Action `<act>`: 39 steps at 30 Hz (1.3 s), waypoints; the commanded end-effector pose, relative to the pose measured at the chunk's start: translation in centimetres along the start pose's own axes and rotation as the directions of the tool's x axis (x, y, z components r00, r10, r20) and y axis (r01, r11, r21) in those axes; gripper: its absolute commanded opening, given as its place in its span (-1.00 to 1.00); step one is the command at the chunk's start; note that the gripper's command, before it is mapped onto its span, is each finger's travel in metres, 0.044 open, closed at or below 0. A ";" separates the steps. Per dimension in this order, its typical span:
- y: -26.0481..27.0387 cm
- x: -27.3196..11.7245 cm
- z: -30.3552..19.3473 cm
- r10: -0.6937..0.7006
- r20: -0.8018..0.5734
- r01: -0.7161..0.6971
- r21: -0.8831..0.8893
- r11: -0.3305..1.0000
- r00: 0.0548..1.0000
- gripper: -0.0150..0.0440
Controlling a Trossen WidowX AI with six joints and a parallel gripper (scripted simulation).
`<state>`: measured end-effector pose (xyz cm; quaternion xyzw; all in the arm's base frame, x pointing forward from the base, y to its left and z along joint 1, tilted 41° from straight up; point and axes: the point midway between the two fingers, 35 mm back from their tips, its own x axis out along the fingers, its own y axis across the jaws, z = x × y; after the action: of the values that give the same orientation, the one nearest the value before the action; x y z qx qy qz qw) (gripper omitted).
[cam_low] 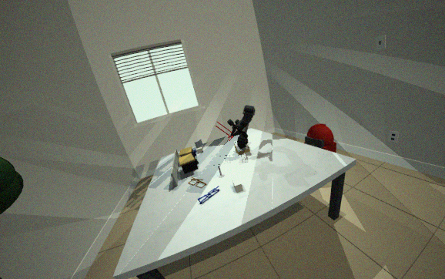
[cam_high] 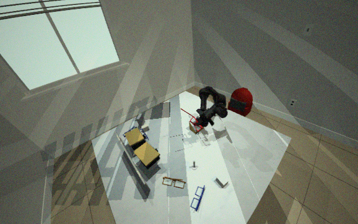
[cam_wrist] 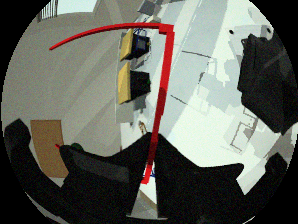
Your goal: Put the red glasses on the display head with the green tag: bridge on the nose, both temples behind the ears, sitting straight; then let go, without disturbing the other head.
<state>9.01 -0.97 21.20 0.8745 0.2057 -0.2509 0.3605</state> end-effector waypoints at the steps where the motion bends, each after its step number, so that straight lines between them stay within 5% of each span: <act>1: 0.0 0.0 0.0 -0.001 -0.001 0.001 -0.007 1.000 1.000 -0.49; 27: 0.0 0.0 -0.1 -0.002 0.002 0.002 -0.010 1.000 1.000 -0.49; 39: -0.7 0.8 -1.2 -0.053 0.157 0.081 -0.181 0.980 0.986 -0.49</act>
<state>9.40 0.09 20.98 0.8254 0.2206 -0.2953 0.4276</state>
